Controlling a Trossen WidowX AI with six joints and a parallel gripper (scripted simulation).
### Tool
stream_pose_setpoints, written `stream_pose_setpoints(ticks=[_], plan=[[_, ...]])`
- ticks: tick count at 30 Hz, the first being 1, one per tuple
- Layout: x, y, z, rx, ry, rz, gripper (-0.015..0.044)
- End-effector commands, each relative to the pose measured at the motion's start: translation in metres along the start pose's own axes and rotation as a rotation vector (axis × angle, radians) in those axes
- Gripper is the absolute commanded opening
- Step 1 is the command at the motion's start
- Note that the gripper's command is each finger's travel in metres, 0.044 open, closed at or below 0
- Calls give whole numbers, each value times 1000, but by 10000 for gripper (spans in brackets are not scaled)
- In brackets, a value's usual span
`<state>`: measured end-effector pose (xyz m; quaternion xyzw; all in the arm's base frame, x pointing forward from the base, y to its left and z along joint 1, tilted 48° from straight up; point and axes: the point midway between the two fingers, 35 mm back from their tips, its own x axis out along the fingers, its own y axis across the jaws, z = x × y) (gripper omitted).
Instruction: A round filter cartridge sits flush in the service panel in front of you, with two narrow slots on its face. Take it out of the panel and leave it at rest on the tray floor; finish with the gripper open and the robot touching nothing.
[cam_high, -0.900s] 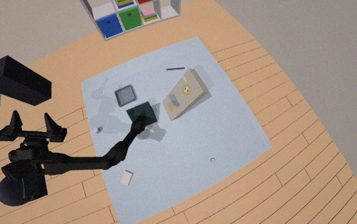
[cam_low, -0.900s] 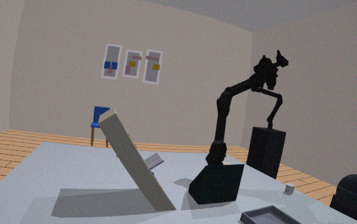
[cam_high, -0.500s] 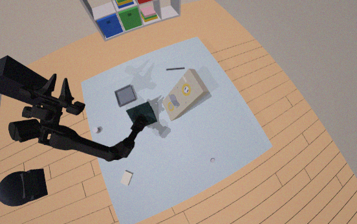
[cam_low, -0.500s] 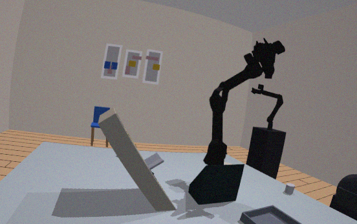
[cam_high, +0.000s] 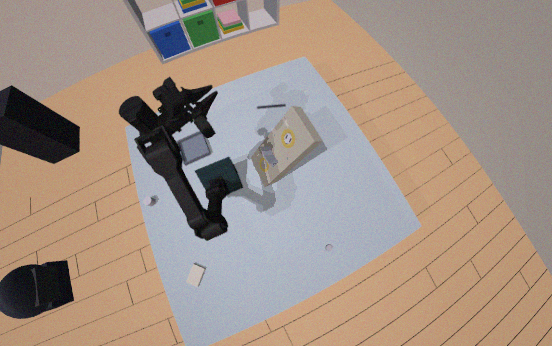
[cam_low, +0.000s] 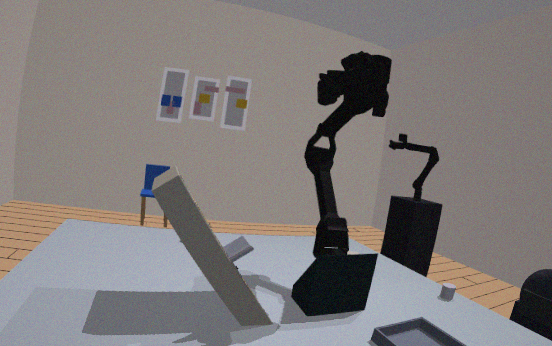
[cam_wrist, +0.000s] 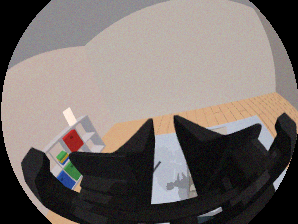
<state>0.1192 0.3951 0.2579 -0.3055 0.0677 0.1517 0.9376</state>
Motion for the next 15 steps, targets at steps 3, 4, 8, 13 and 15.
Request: stream_pose_setpoints(ticks=[3,4,8,13,15], plan=[[62,-39,-61,-158,167,-87,98],[71,-48,-73,-183,201,-104,98],[103,-87,-126,-266,346,-172,98],[123,-138,-197,-353,542,-236,98],[125,-156,-224,-379,618,-253,98]])
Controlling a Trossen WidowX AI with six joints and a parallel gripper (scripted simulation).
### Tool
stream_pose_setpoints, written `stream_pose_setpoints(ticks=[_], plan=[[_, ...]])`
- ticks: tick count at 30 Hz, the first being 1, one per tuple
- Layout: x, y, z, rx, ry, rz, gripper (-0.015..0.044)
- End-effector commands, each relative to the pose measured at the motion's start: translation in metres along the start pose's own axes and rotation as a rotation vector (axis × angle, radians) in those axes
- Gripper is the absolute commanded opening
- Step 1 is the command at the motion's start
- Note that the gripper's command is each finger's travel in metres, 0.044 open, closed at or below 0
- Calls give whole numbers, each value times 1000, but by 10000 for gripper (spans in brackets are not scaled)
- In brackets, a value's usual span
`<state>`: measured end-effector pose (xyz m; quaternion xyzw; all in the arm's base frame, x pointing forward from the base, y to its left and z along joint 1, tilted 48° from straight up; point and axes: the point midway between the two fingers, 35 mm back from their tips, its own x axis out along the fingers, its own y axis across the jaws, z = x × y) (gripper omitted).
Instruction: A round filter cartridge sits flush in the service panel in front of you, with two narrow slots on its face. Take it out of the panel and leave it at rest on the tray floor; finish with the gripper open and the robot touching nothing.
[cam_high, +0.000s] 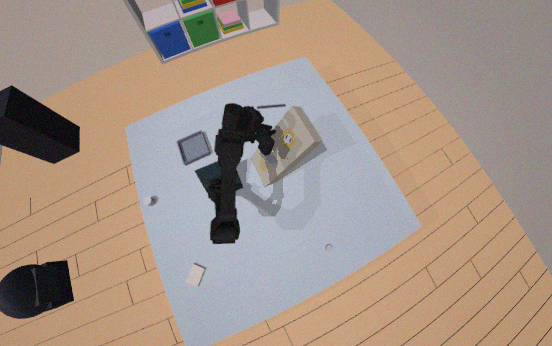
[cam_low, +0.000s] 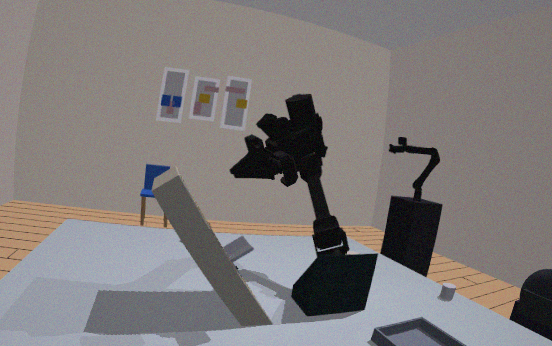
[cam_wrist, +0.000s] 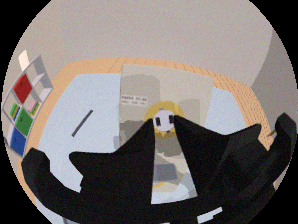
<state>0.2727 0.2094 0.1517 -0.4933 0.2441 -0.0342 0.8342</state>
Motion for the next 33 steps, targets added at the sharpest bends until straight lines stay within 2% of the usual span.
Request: stream_pose_setpoints(ticks=[1,33], plan=[[28,-8,-39,-53,109,-11,98],[70,-8,-45,-53,119,-9,98]])
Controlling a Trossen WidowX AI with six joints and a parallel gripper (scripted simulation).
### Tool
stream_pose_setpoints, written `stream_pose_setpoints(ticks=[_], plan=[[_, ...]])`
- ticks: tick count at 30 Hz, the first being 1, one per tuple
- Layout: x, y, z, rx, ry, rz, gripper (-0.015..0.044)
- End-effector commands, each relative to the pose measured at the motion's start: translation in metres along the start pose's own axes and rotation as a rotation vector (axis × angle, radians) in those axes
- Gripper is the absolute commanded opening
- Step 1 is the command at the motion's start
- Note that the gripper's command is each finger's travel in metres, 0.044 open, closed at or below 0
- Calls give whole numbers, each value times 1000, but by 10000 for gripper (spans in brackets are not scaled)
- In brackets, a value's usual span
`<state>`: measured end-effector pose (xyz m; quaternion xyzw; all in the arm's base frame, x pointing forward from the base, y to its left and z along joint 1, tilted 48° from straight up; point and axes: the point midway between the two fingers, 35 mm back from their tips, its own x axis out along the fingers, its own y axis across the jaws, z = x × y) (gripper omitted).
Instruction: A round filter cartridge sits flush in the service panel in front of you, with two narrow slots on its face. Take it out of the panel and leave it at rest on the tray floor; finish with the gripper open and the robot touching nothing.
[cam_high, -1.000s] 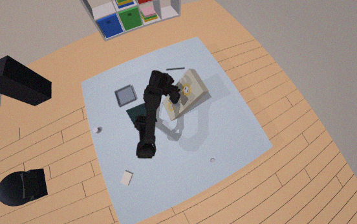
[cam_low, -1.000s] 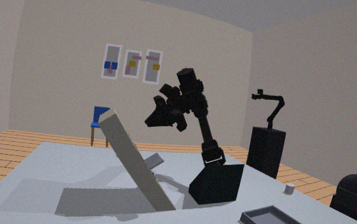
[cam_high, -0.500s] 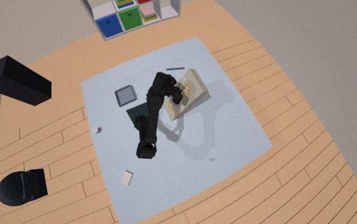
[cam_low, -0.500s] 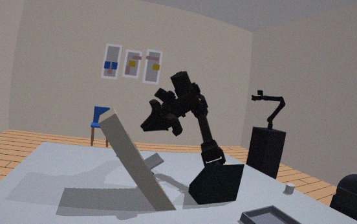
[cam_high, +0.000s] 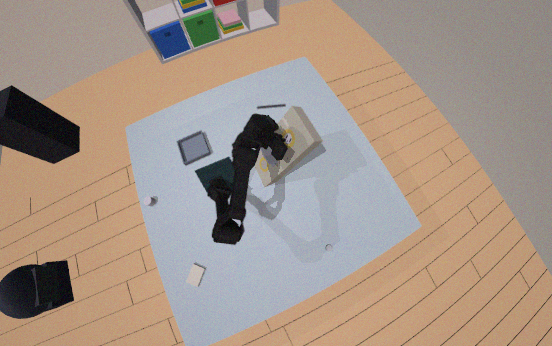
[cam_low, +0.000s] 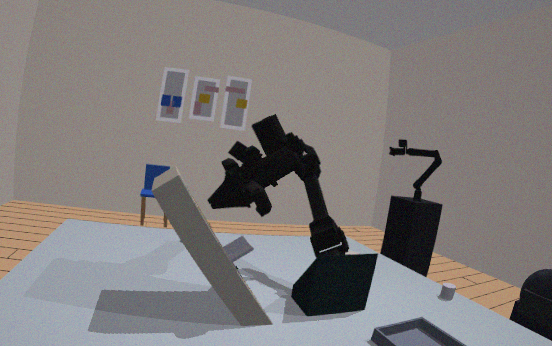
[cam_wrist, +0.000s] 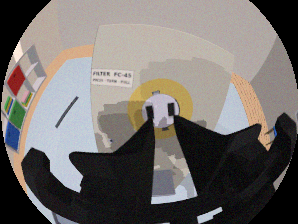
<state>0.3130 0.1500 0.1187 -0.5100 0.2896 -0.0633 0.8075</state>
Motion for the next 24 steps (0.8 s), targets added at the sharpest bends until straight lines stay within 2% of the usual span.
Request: stream_pose_setpoints(ticks=[1,10,24], plan=[[7,2,-2,-10,1,4,98],[20,0,-2,-11,-2,-2,98],[20,1,-2,-11,-2,-2,98]])
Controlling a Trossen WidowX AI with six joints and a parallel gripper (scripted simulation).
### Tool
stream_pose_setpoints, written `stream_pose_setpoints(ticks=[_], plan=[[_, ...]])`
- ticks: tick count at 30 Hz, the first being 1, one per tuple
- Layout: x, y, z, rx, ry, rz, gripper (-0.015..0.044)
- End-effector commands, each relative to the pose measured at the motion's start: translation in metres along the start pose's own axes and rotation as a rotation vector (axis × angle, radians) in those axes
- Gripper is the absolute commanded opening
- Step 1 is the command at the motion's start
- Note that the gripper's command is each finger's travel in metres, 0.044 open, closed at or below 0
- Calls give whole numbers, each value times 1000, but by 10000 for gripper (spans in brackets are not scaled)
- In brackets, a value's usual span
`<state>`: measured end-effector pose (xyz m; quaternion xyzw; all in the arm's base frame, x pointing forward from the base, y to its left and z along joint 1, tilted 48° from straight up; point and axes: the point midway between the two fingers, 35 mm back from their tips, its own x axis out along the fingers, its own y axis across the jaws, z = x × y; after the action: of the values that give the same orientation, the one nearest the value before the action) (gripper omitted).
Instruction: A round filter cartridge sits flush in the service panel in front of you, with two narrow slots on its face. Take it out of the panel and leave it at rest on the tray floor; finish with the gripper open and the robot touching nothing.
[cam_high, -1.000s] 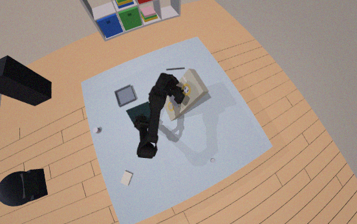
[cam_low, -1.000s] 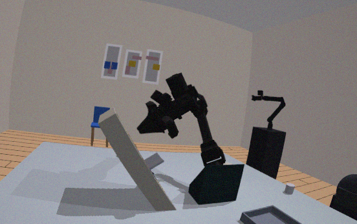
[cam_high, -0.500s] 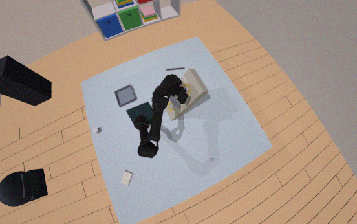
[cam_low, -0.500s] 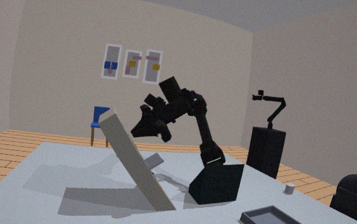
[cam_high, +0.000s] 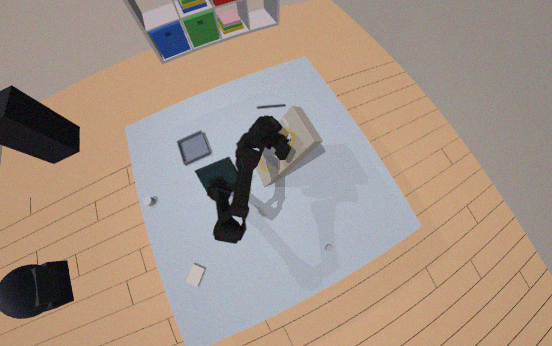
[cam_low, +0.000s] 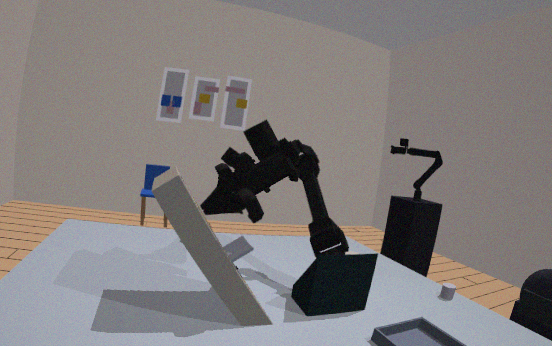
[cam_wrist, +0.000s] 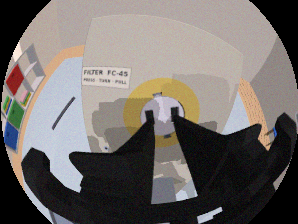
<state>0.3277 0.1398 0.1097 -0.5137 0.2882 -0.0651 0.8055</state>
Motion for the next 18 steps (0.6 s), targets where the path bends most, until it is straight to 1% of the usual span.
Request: stream_pose_setpoints(ticks=[1,18], plan=[[0,1,1,-4,-3,4,98],[3,0,1,-4,-3,4,98]])
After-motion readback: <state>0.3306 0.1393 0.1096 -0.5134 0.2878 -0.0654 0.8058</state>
